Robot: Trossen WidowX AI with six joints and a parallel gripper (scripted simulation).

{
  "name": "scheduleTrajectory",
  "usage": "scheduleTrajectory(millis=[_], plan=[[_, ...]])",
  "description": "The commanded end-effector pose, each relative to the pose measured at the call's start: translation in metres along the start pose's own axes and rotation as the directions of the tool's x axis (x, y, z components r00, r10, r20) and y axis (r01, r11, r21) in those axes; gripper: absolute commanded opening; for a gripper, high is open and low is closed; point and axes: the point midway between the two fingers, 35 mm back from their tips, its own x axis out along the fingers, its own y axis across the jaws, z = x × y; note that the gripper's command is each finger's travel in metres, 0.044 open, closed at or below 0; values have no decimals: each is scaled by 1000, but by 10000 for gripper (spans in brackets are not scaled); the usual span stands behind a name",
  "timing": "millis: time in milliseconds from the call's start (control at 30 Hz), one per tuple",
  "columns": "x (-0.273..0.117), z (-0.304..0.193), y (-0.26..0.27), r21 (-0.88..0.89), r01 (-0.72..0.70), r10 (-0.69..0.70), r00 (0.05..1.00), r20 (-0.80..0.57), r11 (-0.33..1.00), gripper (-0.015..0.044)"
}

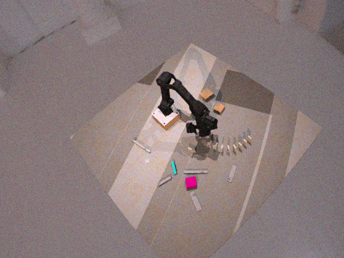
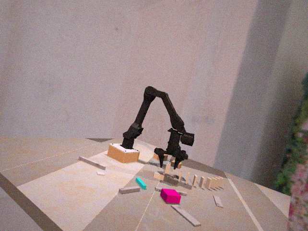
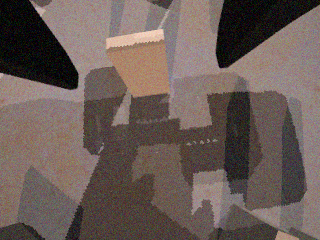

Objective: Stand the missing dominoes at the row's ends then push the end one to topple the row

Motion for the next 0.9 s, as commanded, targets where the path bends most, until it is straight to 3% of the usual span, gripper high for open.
scheduleTrajectory(millis=[0, 267, 600, 867], plan=[[4, -2, -1, -3, 5, -5, 1000, -12, 1000, 309], [4, -2, -1, -3, 5, -5, 1000, -12, 1000, 107], [1, -2, 0, -3, 5, -5, 1000, -12, 1000, 107], [-120, 2, 2, 0, 4, -4, 1000, -5, 1000, 107]])
